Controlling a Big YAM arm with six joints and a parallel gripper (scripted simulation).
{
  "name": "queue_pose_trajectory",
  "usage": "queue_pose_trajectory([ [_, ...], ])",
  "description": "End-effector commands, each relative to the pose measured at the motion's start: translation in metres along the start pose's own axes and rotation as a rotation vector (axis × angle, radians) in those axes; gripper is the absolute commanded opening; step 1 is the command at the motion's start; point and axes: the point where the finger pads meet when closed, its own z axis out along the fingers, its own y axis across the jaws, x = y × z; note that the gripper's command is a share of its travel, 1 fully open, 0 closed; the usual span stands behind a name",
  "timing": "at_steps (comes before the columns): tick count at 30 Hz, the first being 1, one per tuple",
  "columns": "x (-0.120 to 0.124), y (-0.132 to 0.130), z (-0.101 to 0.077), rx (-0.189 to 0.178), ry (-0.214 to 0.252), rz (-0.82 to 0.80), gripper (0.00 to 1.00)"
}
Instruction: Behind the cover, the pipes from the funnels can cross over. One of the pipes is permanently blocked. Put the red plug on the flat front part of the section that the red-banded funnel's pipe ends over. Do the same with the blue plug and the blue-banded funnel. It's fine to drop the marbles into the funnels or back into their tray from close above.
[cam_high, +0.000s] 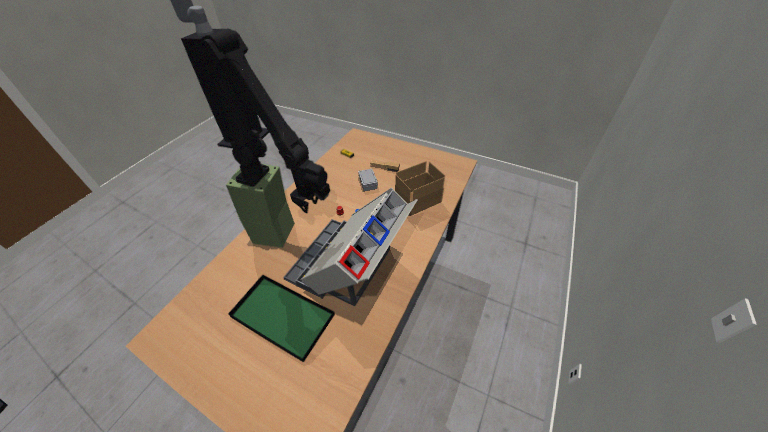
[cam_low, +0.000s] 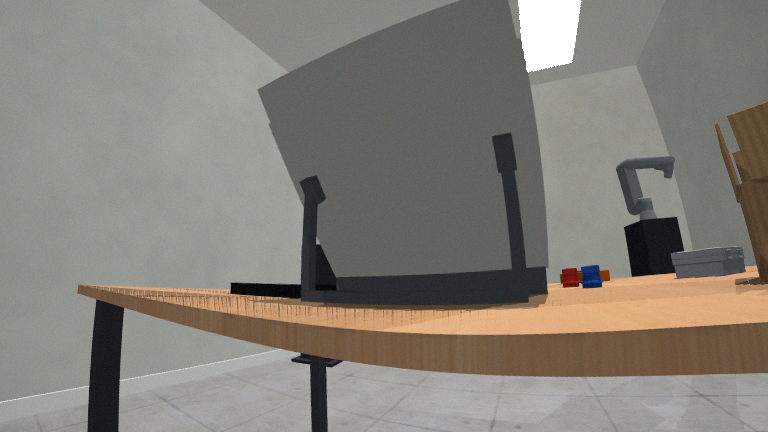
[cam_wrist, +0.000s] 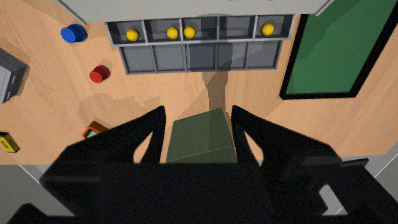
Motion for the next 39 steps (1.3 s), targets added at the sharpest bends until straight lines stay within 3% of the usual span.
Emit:
queue_pose_trajectory([
  [1, -0.0127, 0.0076, -0.0078, -0.005, -0.038, -0.008, 0.59],
  [33, -0.0077, 0.0041, -0.0054, -0.004, -0.027, -0.005, 0.59],
  [34, -0.0077, 0.0041, -0.0054, -0.004, -0.027, -0.004, 0.87],
  [39, -0.0077, 0.0041, -0.0054, -0.004, -0.027, -0.004, 0.87],
])
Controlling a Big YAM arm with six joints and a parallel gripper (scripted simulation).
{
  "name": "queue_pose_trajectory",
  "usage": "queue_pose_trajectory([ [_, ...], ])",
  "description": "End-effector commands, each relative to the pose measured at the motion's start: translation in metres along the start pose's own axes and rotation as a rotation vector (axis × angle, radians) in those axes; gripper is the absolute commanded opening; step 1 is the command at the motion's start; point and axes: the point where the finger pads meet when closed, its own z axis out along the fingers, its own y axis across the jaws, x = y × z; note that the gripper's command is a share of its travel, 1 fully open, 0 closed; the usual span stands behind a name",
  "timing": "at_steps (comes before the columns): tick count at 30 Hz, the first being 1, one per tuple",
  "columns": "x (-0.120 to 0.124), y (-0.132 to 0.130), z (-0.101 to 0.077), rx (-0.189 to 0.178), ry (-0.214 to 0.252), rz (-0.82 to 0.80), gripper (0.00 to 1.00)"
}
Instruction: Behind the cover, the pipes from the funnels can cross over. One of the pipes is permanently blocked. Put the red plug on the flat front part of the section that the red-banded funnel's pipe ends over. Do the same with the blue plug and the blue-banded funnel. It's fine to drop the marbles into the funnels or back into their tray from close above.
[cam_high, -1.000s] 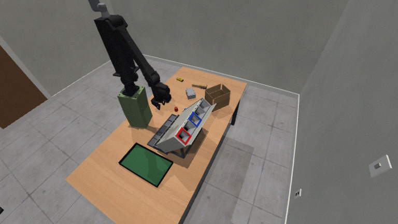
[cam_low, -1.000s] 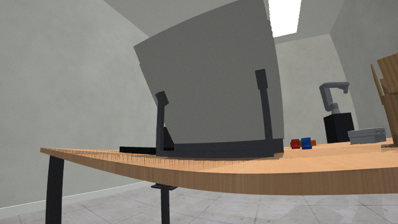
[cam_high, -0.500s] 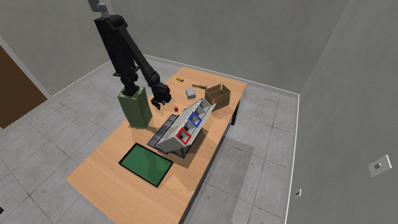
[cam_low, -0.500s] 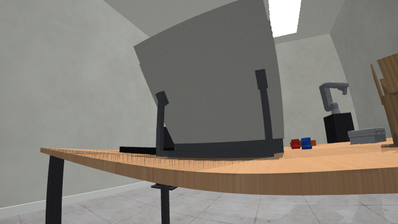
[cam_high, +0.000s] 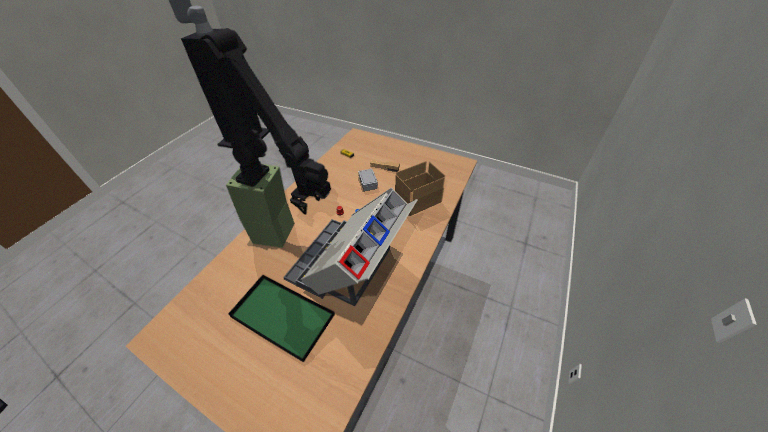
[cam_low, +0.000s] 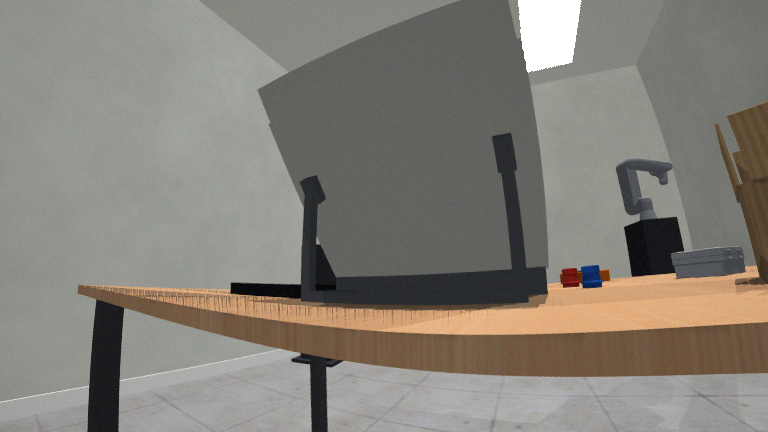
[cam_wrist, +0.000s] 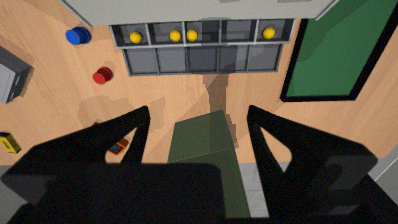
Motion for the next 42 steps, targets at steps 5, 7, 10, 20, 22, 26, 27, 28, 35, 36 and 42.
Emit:
queue_pose_trajectory([
  [5, -0.005, 0.000, -0.002, 0.000, -0.012, 0.001, 0.87],
  [7, -0.005, 0.000, -0.002, 0.000, -0.012, 0.001, 0.87],
  [10, -0.005, 0.000, -0.002, 0.000, -0.012, 0.001, 0.87],
  [20, -0.005, 0.000, -0.002, 0.000, -0.012, 0.001, 0.87],
  [22, -0.005, 0.000, -0.002, 0.000, -0.012, 0.001, 0.87],
  [26, -0.005, 0.000, -0.002, 0.000, -0.012, 0.001, 0.87],
  [27, -0.005, 0.000, -0.002, 0.000, -0.012, 0.001, 0.87],
  [28, -0.005, 0.000, -0.002, 0.000, -0.012, 0.001, 0.87],
  [35, 0.004, 0.053, 0.043, 0.000, -0.012, 0.001, 0.87],
  [36, 0.005, 0.060, 0.050, 0.000, -0.012, 0.001, 0.87],
  [42, 0.013, 0.105, 0.089, 0.000, -0.012, 0.001, 0.87],
])
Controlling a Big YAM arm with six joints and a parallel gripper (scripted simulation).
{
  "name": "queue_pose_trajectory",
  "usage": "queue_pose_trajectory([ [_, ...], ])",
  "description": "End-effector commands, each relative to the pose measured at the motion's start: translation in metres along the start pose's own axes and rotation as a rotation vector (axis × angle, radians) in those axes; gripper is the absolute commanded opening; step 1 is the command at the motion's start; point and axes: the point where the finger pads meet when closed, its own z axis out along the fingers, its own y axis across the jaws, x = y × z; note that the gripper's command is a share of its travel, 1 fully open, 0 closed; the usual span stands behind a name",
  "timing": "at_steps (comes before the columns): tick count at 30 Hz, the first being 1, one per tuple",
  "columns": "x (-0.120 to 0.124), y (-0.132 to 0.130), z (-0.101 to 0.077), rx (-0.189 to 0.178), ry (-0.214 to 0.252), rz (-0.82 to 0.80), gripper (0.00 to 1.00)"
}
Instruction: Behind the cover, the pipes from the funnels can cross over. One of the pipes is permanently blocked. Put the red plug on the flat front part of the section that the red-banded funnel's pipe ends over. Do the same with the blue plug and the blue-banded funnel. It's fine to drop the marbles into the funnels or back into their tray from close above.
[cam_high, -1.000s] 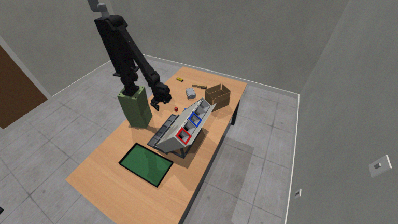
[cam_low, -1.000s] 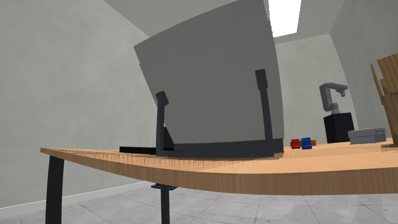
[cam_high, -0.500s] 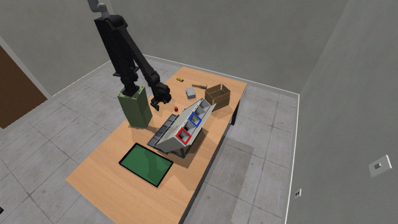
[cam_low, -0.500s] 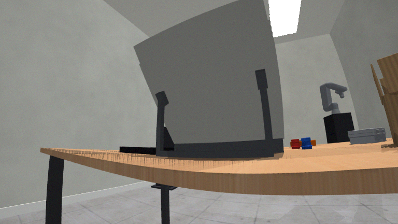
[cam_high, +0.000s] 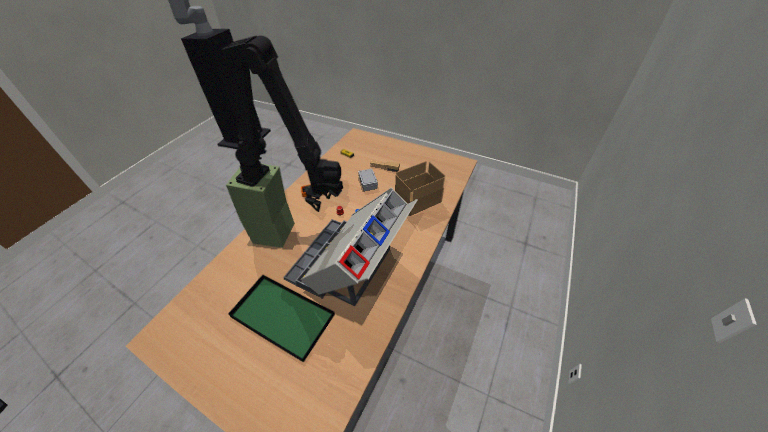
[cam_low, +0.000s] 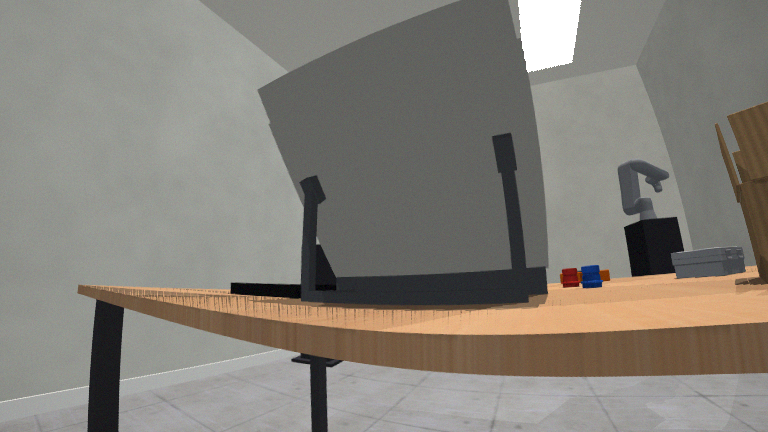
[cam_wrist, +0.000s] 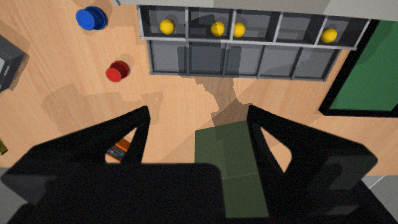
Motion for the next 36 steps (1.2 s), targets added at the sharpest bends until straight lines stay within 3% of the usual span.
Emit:
queue_pose_trajectory([
  [1, -0.011, 0.028, 0.025, 0.000, -0.030, 0.071, 0.87],
  [20, -0.009, 0.042, 0.035, -0.001, -0.005, 0.001, 0.87],
  [36, 0.039, 0.164, 0.093, -0.004, -0.002, 0.041, 0.87],
])
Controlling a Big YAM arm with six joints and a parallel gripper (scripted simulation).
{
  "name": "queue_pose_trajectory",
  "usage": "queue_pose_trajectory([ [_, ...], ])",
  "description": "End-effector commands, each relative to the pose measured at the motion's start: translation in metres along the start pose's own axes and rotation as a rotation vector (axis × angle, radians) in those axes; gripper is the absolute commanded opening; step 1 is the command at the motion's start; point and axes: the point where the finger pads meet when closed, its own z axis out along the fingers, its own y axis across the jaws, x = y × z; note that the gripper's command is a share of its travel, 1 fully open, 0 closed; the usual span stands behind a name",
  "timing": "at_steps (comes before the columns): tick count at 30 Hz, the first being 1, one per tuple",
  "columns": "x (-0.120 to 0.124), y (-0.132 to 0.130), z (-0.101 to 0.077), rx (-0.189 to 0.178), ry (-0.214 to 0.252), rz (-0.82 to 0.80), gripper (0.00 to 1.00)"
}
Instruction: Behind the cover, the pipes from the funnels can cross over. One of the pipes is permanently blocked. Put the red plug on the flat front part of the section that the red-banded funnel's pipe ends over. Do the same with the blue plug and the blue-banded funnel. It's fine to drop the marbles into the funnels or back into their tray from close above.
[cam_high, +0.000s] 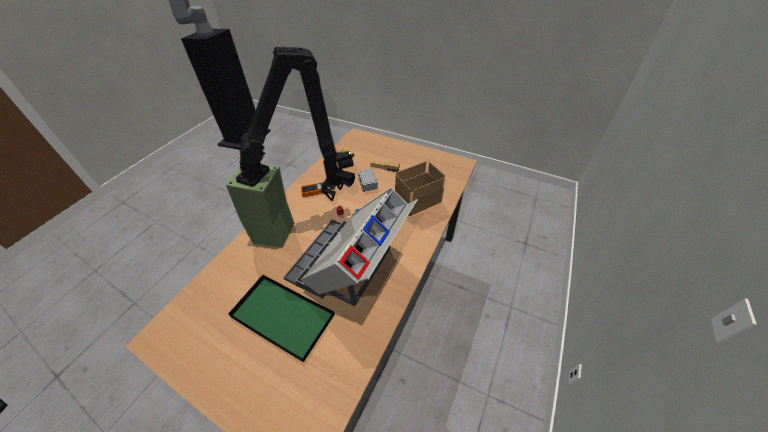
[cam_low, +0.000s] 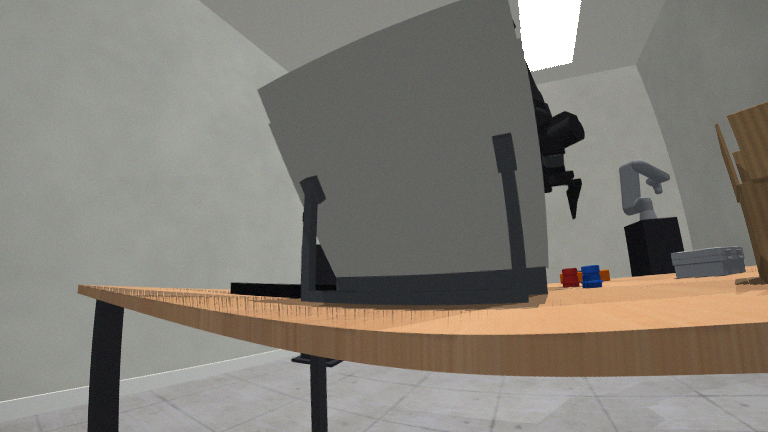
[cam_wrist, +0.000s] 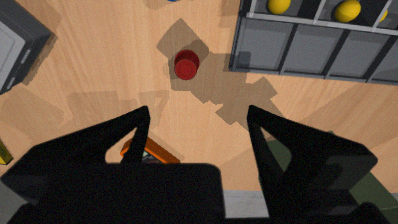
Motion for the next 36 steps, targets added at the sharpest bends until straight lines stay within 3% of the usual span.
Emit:
queue_pose_trajectory([
  [1, -0.0014, 0.0129, 0.0079, 0.000, -0.016, 0.078, 0.87],
  [36, 0.0027, 0.0213, 0.0114, -0.003, -0.013, 0.079, 0.87],
])
